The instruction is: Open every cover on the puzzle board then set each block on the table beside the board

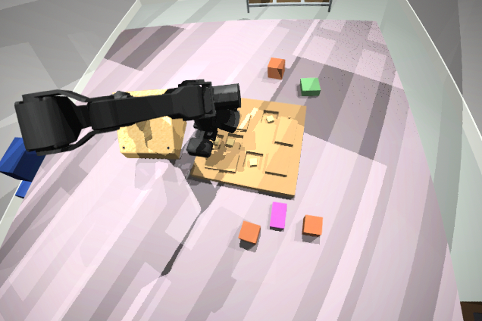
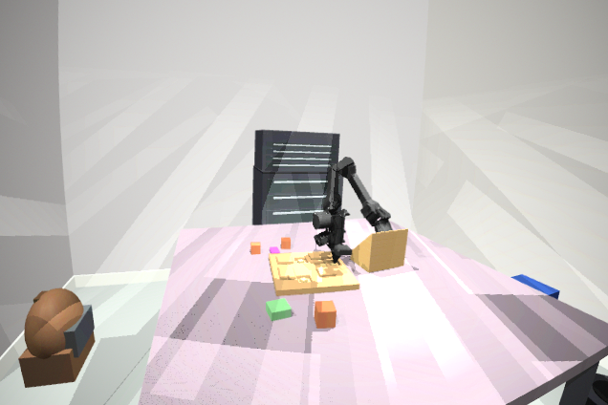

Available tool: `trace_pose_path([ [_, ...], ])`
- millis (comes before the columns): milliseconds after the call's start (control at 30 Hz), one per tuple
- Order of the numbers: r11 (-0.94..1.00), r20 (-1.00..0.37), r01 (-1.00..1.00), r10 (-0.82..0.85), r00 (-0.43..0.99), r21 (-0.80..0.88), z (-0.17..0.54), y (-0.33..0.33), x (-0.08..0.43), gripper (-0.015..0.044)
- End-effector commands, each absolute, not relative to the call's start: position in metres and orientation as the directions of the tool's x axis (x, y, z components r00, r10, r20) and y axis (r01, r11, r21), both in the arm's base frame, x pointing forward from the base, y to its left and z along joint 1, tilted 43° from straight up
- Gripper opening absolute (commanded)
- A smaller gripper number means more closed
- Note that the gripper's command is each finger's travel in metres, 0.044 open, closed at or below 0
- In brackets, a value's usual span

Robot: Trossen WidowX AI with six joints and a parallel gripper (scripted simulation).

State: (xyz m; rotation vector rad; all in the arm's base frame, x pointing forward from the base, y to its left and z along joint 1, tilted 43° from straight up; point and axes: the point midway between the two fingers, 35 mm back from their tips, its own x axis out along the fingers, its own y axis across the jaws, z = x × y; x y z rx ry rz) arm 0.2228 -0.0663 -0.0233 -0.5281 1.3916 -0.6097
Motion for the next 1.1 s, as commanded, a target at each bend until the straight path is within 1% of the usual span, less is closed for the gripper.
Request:
trace_pose_path([
  [0, 0.739, -0.735, 0.087, -0.674, 0.075, -0.668, -0.019, -0.064, 0.225, 0.0000],
  [67, 0.738, -0.735, 0.082, -0.674, 0.073, -0.669, -0.017, -0.063, 0.225, 0.0000],
  [233, 0.740, -0.737, 0.077, -0.672, 0.073, -0.668, -0.010, -0.054, 0.224, 0.0131],
  [267, 0.741, -0.737, 0.077, -0.672, 0.073, -0.667, -0.007, -0.051, 0.225, 0.0144],
  [600, 0.739, -0.736, 0.076, -0.673, 0.071, -0.669, 0.023, -0.027, 0.222, 0.0144],
  [1067, 0.739, -0.736, 0.076, -0.673, 0.072, -0.669, 0.004, -0.045, 0.224, 0.0144],
])
